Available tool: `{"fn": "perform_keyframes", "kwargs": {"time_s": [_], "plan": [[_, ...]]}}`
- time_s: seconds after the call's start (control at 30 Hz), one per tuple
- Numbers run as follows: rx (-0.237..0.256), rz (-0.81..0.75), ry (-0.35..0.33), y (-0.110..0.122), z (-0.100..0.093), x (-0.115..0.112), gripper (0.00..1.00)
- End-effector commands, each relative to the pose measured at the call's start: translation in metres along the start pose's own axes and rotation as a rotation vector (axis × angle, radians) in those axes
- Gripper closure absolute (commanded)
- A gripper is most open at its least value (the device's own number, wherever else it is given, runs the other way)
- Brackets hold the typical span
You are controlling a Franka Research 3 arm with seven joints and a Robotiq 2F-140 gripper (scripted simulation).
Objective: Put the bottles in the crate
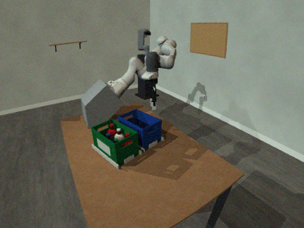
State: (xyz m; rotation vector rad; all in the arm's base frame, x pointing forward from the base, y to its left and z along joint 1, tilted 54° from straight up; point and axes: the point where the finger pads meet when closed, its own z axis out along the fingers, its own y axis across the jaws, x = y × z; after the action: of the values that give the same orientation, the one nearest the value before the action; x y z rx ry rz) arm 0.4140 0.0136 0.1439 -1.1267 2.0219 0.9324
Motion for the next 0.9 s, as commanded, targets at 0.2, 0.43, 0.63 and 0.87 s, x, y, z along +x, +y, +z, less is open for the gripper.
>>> {"fn": "perform_keyframes", "kwargs": {"time_s": [0.2,0.43,0.63,0.87], "plan": [[0.008,0.231,0.003,-0.0013,-0.0011,0.0001,0.62],[0.01,0.345,0.002,-0.0013,-0.0011,0.0001,0.62],[0.012,0.433,0.002,-0.0013,-0.0011,0.0001,0.62],[0.015,0.531,0.003,-0.0013,-0.0011,0.0001,0.62]]}}
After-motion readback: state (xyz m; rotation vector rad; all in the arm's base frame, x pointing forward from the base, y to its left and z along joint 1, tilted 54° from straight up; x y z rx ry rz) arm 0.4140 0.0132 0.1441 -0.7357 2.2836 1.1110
